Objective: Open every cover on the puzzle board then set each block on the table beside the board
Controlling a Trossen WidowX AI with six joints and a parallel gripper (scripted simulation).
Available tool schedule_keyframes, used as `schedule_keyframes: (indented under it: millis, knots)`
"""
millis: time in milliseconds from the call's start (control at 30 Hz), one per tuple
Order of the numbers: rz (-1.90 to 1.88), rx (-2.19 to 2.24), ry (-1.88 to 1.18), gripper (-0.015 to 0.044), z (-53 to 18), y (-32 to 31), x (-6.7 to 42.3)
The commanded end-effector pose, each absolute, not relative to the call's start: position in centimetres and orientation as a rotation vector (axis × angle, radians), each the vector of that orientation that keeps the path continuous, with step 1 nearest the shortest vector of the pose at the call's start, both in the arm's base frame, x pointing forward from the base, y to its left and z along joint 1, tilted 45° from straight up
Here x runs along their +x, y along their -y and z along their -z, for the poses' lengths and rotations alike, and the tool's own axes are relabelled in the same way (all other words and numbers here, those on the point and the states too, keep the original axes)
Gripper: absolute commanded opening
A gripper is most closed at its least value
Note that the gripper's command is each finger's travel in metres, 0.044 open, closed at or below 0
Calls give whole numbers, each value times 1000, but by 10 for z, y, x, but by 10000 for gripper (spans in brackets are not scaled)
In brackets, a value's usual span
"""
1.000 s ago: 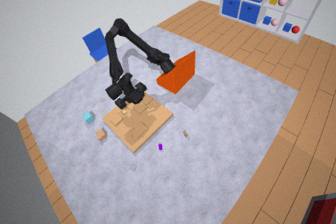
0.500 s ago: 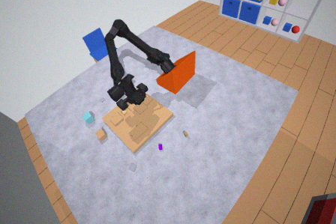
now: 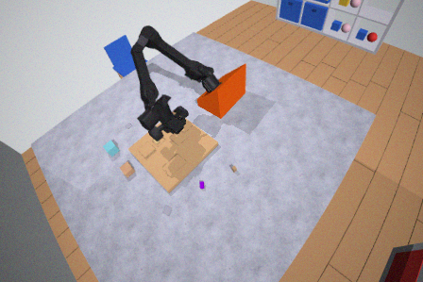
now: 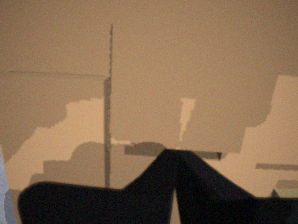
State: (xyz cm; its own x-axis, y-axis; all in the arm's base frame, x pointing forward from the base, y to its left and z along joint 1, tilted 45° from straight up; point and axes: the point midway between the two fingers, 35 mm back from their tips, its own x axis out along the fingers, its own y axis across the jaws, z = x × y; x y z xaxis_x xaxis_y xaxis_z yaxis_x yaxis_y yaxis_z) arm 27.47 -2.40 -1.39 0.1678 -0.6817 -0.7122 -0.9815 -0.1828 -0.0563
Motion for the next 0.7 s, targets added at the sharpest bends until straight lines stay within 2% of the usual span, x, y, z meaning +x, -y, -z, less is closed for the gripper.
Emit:
schedule_keyframes:
  millis: [0, 667]
  knots:
    - [-756, -1928, -1565, 0, 17, 21, 276]
    - [-757, -1927, -1564, 0, 31, 7, 275]
